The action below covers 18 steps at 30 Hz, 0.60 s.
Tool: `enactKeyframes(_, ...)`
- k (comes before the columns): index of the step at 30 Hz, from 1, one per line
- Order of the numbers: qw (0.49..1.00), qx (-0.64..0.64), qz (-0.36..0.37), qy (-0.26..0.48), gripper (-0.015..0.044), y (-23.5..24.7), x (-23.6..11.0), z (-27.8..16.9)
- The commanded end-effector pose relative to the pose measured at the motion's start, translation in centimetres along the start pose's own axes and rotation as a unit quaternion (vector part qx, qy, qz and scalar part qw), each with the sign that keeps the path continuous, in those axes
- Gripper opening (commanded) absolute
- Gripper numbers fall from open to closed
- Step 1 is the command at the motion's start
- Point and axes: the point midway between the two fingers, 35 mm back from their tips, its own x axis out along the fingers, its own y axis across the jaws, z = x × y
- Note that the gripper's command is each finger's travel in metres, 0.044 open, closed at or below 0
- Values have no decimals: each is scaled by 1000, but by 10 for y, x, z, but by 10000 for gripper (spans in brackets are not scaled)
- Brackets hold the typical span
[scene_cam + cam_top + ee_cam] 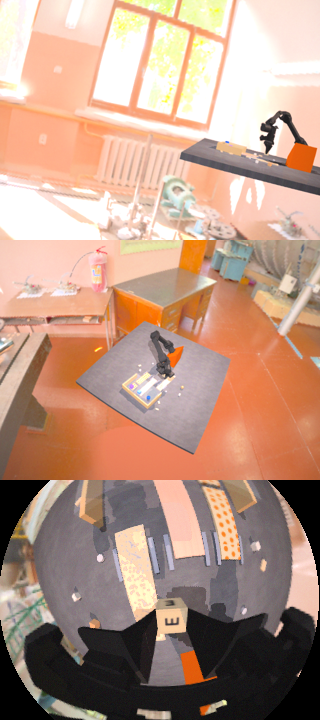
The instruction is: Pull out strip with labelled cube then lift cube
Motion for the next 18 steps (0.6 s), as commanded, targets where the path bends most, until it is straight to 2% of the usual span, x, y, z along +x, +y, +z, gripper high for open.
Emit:
enactKeyframes(1,1000,1,2,-1,0,-5,0,-10)
enactKeyframes(8,1000,1,2,0,0,-4,-35,-10)
enactKeyframes(18,1000,1,2,0,0,-4,-36,-10)
